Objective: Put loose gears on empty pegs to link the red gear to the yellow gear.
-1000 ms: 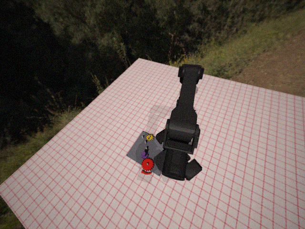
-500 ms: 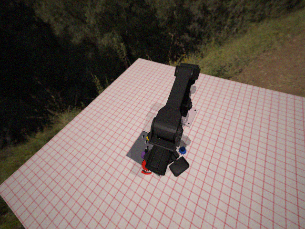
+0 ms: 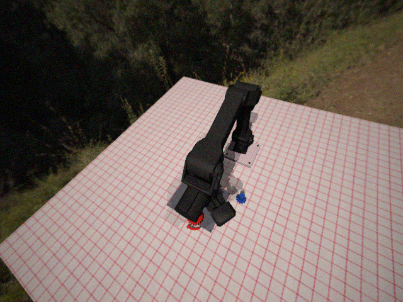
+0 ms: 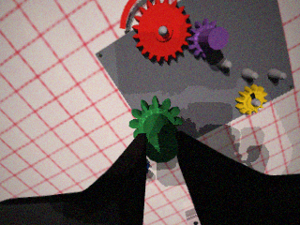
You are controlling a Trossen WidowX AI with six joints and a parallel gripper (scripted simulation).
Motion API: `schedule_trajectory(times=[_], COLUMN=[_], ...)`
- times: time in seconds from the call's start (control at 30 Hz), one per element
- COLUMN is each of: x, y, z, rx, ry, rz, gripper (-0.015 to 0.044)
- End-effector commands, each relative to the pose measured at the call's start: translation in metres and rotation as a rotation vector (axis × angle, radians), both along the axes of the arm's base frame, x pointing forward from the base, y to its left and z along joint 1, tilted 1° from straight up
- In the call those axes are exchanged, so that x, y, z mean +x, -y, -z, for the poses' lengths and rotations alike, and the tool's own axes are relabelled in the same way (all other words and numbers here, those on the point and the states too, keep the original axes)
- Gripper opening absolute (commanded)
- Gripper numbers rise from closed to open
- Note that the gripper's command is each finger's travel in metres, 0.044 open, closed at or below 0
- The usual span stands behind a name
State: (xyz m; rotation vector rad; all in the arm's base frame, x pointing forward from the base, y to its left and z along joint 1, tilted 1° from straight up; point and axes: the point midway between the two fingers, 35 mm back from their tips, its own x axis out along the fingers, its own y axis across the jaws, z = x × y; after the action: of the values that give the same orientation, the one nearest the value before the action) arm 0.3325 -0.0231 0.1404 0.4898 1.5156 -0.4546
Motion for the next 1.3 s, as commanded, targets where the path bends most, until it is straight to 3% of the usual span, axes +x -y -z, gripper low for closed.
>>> schedule_trajectory(times=[0.0,1.27], x=[-0.002,-0.026], y=[0.007,0.092], z=[0.003,0.036], rx=[0.003,-0.019], ry=[0.002,0.01], rz=[-0.004,-0.033], gripper=[0.0,0.0])
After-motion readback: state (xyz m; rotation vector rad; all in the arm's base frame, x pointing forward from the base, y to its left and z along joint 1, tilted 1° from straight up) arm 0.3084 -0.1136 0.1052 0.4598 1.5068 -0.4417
